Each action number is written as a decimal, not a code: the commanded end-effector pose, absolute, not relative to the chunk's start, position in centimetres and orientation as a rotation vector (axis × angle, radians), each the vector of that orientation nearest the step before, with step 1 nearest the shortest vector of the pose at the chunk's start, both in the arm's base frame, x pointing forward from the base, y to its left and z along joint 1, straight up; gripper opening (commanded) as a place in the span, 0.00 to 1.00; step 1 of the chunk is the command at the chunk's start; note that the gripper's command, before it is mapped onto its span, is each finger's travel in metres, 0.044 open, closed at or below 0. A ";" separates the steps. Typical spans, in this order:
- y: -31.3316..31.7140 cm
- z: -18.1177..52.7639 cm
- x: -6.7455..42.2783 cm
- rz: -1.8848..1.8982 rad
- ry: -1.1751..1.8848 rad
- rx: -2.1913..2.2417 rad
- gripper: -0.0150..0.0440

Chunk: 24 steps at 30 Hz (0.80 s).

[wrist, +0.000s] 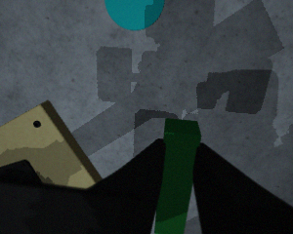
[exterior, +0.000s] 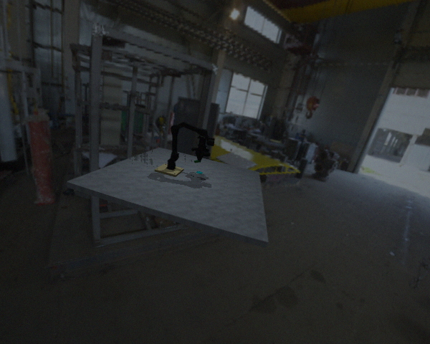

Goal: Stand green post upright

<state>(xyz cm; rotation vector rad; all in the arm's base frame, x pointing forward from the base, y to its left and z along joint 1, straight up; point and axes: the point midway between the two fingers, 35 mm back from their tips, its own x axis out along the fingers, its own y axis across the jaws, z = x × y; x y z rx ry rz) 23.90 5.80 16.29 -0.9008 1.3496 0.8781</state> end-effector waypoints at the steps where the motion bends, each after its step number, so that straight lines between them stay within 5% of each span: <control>1: 6.9 16.2 24.0 0.895 1.354 -0.907 0.29; 24: 14.2 16.7 23.3 0.985 1.310 -0.989 0.29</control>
